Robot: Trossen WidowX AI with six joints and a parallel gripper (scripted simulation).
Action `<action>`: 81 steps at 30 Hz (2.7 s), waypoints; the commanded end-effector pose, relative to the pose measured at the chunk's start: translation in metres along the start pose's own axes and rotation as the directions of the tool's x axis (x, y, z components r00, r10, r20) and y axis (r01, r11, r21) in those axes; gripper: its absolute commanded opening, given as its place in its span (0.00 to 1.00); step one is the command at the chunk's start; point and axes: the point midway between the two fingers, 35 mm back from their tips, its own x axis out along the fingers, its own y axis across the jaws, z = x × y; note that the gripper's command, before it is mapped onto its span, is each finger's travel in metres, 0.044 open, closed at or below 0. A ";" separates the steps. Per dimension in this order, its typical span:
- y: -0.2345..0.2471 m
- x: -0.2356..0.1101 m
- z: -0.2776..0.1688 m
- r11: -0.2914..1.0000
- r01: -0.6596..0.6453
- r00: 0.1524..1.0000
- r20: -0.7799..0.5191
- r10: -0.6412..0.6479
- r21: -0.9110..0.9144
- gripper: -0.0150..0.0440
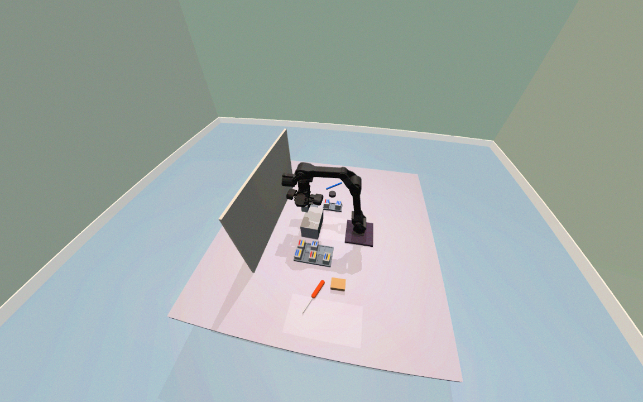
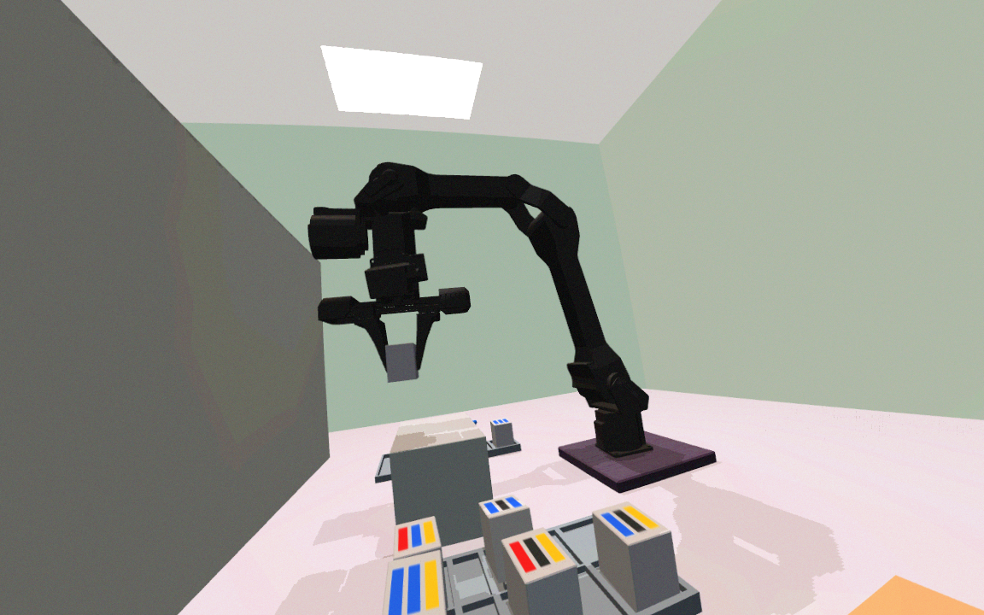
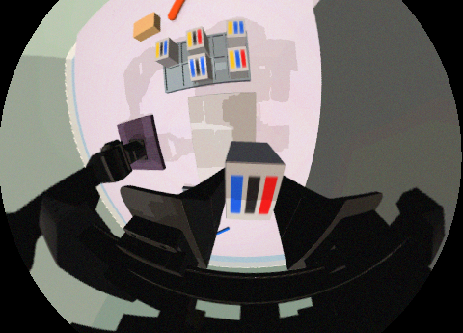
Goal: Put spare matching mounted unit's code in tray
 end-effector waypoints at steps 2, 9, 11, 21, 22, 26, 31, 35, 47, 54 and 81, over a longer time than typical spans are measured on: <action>-0.014 -0.002 -0.026 1.000 0.011 1.000 -0.004 -0.011 -0.010 0.25; -0.027 -0.001 -0.067 1.000 0.013 1.000 -0.009 -0.013 -0.017 0.25; -0.029 -0.001 -0.079 1.000 0.013 1.000 -0.010 -0.014 -0.019 0.25; -0.035 0.003 -0.140 1.000 0.016 0.999 -0.028 -0.017 -0.010 0.25; -0.035 0.003 -0.146 1.000 0.016 0.999 -0.029 -0.017 -0.011 0.25; -0.035 0.004 -0.171 1.000 0.016 0.999 -0.027 -0.016 -0.024 0.25; -0.032 0.005 -0.199 0.999 0.016 1.000 -0.025 -0.017 -0.039 0.25; -0.031 0.005 -0.200 0.999 0.016 1.000 -0.026 -0.017 -0.039 0.25; -0.033 0.012 -0.201 0.999 0.015 1.000 -0.025 -0.016 -0.039 0.25; -0.034 0.017 -0.202 0.999 0.015 1.000 -0.025 -0.016 -0.039 0.25; -0.038 0.036 -0.204 0.999 0.013 1.000 -0.024 -0.014 -0.039 0.25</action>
